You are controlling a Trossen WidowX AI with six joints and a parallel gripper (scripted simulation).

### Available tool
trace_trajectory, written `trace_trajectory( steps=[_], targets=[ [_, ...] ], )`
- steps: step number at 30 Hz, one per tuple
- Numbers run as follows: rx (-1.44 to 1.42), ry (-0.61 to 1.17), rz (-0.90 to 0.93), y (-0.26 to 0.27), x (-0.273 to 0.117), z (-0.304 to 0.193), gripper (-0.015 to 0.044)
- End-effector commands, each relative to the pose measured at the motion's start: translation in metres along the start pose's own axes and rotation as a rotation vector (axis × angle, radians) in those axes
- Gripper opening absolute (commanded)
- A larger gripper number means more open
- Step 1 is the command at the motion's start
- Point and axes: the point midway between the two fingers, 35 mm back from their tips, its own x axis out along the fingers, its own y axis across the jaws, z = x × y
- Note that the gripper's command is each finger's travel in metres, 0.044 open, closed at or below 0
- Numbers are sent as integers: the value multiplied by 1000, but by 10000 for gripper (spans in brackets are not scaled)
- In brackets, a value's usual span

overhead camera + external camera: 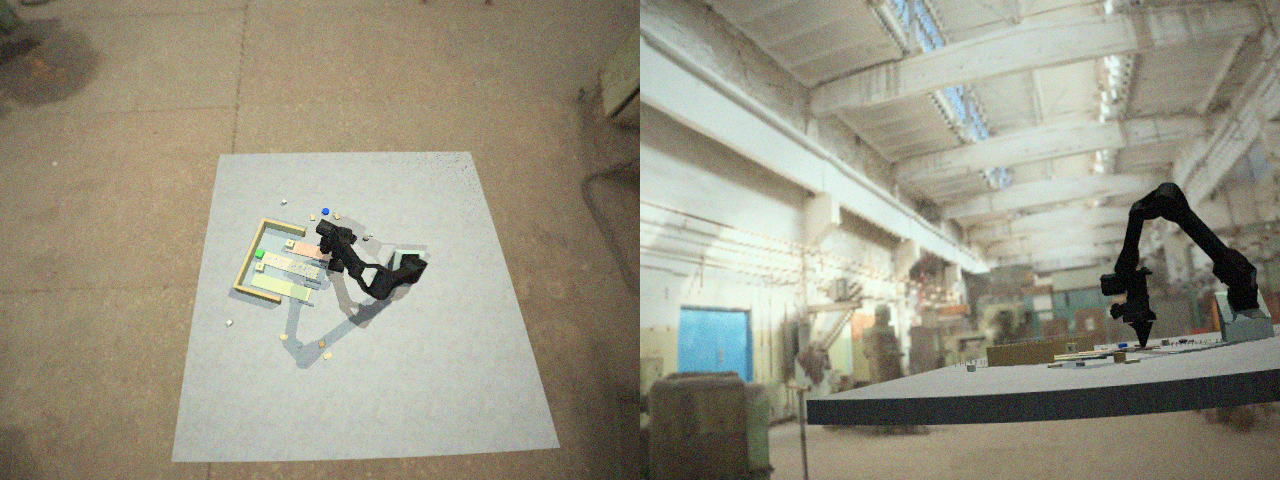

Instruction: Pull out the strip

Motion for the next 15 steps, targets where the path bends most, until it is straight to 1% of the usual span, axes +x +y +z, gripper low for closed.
trace_trajectory(
  steps=[1,15],
  targets=[
    [9,26,-3,0,4,-15,0],
    [9,27,-3,1,4,-34,0]
  ],
)
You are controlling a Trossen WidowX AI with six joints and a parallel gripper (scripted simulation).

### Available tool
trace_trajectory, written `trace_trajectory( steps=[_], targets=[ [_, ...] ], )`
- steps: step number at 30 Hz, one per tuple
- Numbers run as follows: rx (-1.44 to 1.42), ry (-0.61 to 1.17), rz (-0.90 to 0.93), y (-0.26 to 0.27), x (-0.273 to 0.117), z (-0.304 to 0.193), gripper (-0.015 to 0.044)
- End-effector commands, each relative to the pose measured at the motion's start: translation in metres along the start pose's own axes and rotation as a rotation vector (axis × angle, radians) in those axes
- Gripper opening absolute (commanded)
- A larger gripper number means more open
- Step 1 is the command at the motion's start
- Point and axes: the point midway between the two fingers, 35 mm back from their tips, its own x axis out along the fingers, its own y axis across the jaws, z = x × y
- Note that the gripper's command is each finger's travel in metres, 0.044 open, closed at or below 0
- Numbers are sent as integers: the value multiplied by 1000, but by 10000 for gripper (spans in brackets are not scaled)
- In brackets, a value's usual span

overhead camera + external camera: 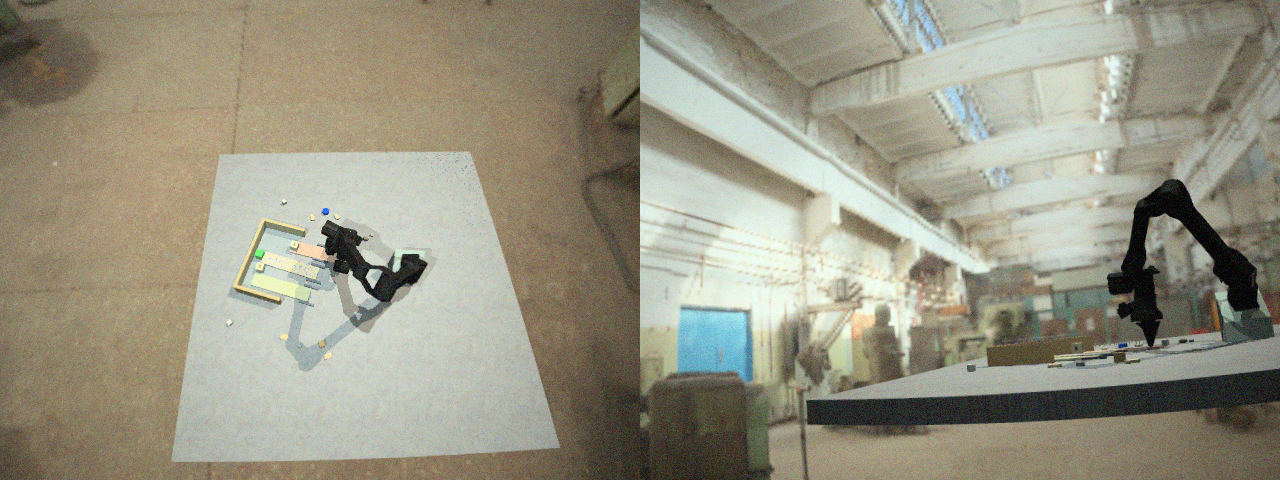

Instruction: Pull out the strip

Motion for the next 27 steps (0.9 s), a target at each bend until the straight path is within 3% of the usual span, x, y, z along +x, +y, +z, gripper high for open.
trace_trajectory(
  steps=[1,27],
  targets=[
    [9,28,-2,0,4,-15,0],
    [10,29,-2,2,3,-54,0]
  ],
)
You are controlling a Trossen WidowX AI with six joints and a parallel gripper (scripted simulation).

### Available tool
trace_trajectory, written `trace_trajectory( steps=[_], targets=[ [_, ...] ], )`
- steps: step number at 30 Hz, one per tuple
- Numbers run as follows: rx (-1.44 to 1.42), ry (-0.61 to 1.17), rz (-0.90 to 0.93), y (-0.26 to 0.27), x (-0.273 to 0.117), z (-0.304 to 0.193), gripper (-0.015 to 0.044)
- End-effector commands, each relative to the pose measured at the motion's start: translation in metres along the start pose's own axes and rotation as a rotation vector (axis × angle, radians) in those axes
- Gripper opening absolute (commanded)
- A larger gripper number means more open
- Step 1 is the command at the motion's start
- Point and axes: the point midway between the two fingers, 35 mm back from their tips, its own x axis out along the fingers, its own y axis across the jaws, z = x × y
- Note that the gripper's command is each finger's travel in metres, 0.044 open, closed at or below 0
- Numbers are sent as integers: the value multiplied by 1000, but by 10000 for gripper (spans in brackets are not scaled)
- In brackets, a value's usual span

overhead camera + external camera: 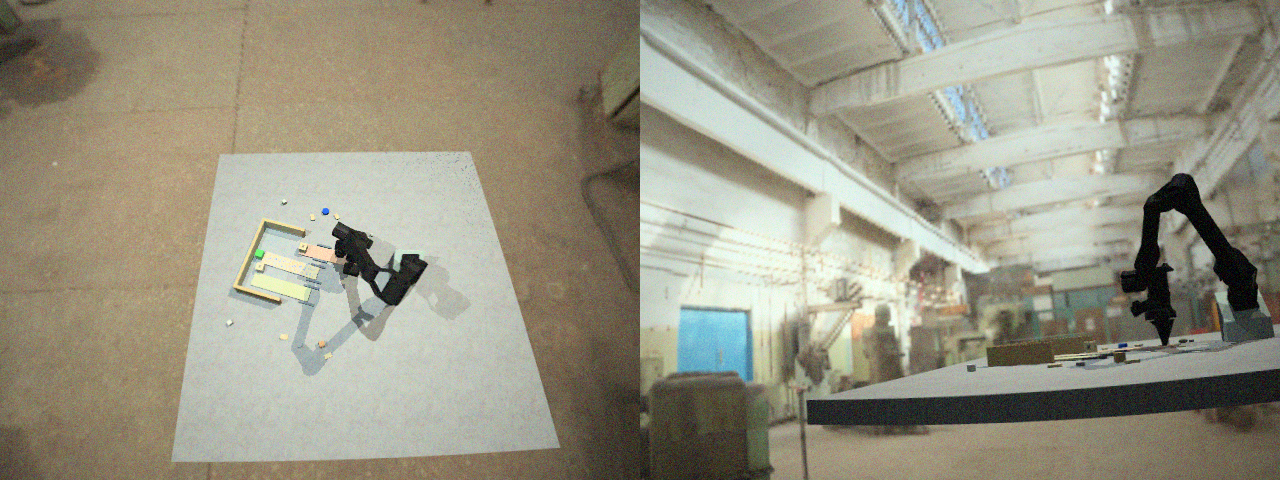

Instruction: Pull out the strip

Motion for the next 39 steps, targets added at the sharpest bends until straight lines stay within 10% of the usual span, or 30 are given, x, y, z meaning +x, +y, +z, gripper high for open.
trace_trajectory(
  steps=[1,39],
  targets=[
    [9,30,-1,1,4,-16,0],
    [9,31,-1,2,3,-41,0]
  ],
)
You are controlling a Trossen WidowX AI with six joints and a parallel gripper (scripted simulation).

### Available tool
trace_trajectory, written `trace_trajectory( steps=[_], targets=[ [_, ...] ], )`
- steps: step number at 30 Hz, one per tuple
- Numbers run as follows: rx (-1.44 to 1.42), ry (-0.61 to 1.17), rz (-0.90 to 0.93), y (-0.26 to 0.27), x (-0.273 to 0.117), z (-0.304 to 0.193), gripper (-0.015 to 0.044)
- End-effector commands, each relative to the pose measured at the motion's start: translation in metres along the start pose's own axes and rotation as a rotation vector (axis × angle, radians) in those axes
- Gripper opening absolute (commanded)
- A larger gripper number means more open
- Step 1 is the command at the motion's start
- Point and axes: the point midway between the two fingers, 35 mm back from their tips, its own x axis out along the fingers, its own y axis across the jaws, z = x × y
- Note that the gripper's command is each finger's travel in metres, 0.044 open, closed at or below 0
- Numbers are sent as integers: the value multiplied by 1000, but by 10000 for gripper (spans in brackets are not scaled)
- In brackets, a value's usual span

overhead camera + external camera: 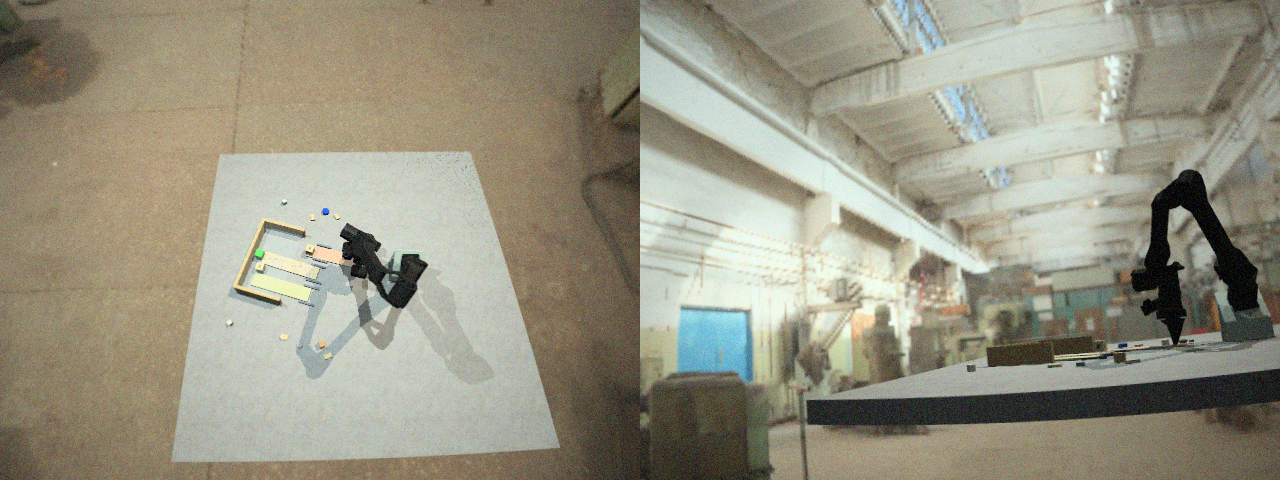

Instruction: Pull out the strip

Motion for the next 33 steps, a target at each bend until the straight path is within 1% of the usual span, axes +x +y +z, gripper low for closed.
trace_trajectory(
  steps=[1,16,17,21,25,29,33],
  targets=[
    [10,29,-1,1,3,-11,0],
    [10,29,-1,1,3,-11,0],
    [0,2,-1,0,-2,0,0],
    [9,27,-4,0,-39,2,0],
    [10,29,-3,0,-42,2,0],
    [72,28,-4,0,-40,23,105],
    [76,27,-4,0,-42,37,210]
  ],
)
